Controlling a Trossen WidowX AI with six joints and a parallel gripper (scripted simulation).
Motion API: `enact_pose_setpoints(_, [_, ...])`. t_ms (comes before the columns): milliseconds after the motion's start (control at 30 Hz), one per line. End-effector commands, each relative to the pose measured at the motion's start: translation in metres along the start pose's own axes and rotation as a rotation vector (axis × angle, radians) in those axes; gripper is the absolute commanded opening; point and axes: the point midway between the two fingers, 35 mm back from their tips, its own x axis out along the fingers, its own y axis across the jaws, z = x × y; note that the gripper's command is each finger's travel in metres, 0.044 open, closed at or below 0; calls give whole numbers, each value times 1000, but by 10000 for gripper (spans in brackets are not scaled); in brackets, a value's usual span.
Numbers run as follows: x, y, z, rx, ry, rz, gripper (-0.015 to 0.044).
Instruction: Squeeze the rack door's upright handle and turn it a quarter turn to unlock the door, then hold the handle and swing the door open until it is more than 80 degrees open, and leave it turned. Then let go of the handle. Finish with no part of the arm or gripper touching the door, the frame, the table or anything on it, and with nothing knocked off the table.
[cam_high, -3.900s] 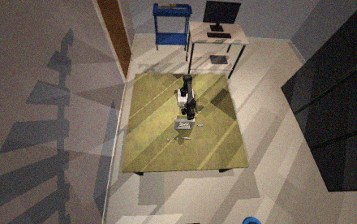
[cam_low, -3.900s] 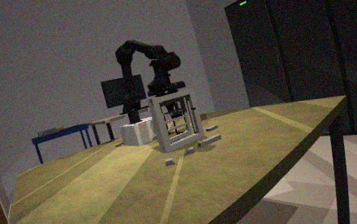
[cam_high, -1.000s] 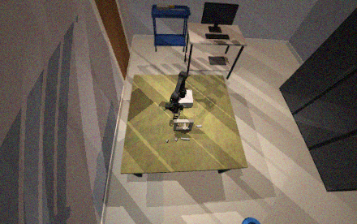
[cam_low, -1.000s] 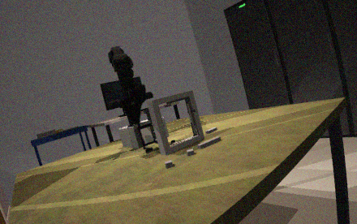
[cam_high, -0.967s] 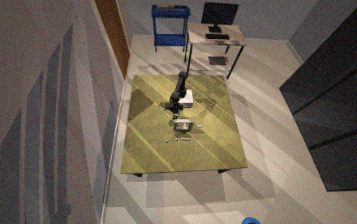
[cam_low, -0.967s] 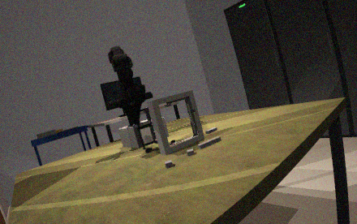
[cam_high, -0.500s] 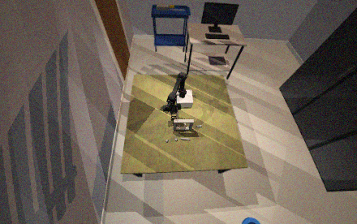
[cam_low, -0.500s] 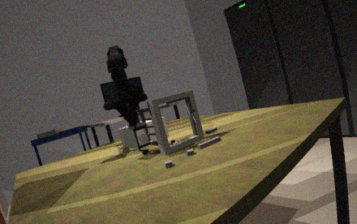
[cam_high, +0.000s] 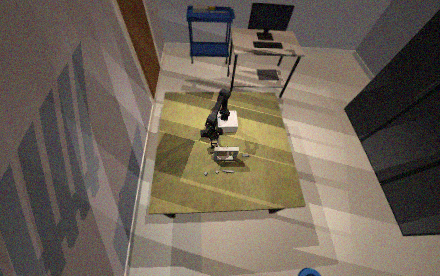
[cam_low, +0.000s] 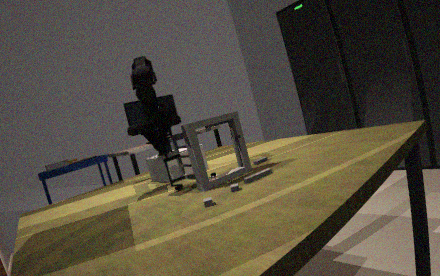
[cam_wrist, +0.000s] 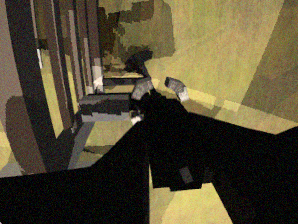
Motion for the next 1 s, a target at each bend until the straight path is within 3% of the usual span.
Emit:
enact_pose_setpoints(0, [0,1,0,-16,3,5,95])
enact_pose_setpoints(267, [0,1,0,-16,3,5,289])
enact_pose_setpoints(967, [-28,-1,1,-16,2,4,289])
